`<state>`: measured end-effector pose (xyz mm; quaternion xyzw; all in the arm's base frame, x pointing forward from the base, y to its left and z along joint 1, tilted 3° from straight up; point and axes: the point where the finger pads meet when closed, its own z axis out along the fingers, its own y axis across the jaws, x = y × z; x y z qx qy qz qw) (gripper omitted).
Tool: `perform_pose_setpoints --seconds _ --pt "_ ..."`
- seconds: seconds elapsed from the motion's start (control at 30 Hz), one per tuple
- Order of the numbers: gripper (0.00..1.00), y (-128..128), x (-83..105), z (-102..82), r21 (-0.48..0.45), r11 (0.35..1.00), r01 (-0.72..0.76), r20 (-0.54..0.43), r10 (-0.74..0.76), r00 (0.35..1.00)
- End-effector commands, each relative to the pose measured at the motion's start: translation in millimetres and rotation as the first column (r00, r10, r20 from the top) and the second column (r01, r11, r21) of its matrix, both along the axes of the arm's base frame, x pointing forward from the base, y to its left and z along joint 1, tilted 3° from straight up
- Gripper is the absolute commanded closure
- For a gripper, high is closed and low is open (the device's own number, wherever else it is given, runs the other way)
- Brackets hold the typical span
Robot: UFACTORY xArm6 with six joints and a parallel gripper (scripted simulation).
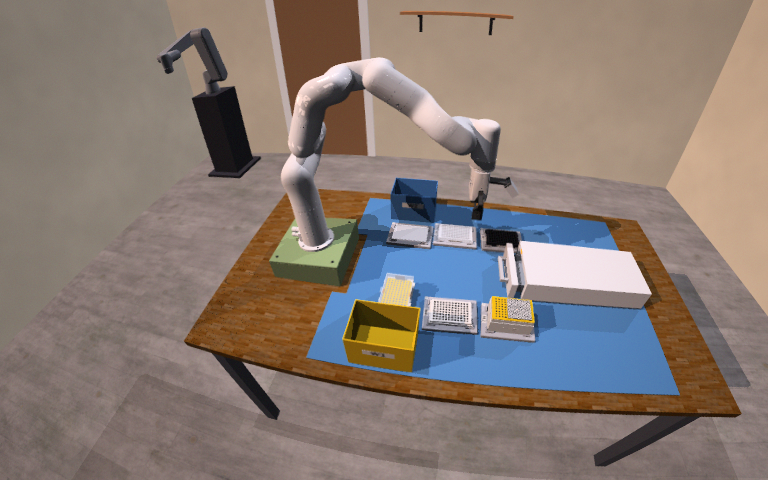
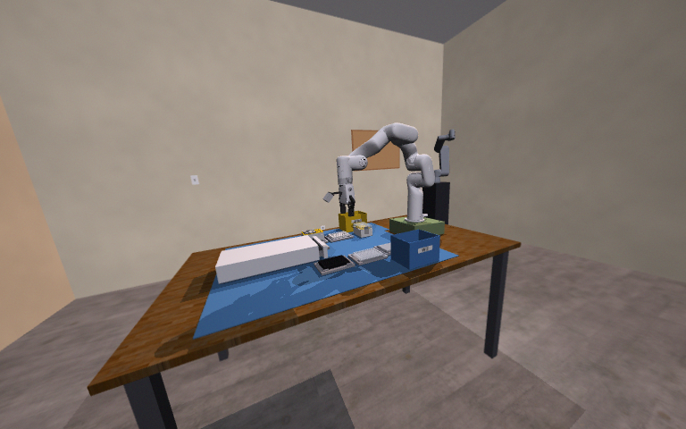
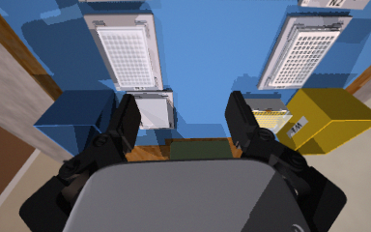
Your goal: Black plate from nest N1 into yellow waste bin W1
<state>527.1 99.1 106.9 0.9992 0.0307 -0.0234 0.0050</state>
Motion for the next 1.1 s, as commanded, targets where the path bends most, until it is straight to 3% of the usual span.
perform_pose_setpoints --seconds 0.0,1.07 --pt "0.0 18 21.6 -8.0 0.0 1.0 0.0 0.001 0.0 1.0" --pt "0.0 106 118.4 -57.2 0.001 1.0 0.0 0.002 0.0 1.0"
